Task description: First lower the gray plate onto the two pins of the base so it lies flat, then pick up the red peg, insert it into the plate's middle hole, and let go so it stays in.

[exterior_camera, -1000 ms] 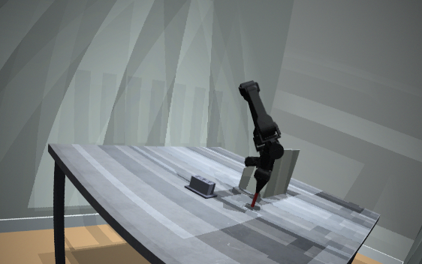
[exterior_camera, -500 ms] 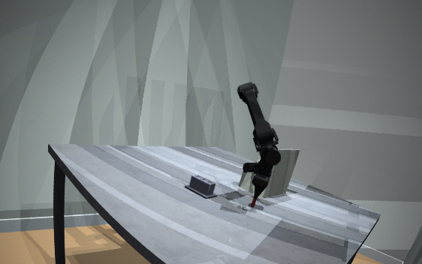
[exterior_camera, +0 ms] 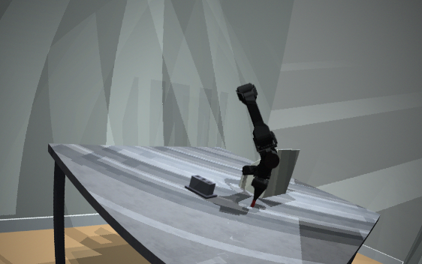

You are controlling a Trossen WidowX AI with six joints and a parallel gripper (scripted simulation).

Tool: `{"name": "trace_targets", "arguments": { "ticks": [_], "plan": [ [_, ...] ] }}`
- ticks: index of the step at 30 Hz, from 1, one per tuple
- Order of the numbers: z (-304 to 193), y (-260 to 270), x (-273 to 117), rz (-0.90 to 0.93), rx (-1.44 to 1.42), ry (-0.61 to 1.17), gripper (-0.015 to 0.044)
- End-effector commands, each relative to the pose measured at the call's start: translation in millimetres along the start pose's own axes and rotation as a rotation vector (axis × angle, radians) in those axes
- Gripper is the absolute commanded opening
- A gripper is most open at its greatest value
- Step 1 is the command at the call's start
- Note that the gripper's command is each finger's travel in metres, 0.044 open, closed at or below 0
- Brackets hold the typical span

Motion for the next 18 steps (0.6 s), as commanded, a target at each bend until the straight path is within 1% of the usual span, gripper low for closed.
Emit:
{"name": "trace_targets", "arguments": {
  "ticks": [1,5,12,18],
  "plan": [
    [0.4,-1.6,1.1,-0.003,-0.009,-0.005,0.0151],
    [0.4,-1.6,1.1,-0.003,-0.009,-0.005,0.0046],
    [0.4,-1.6,1.1,-0.003,-0.009,-0.005,0.0],
    [0.3,-0.5,-3.5,-0.002,-0.009,-0.005,0.0]
  ]
}}
Point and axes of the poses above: the point midway between the two fingers, 35 mm back from their tips, its own x axis out along the fingers, its own y axis across the jaws, z = x × y, the point moved 2 cm from there along -x, back along the fingers, and after that the axes turned 1 degree about -x, right-handed, at the moved point
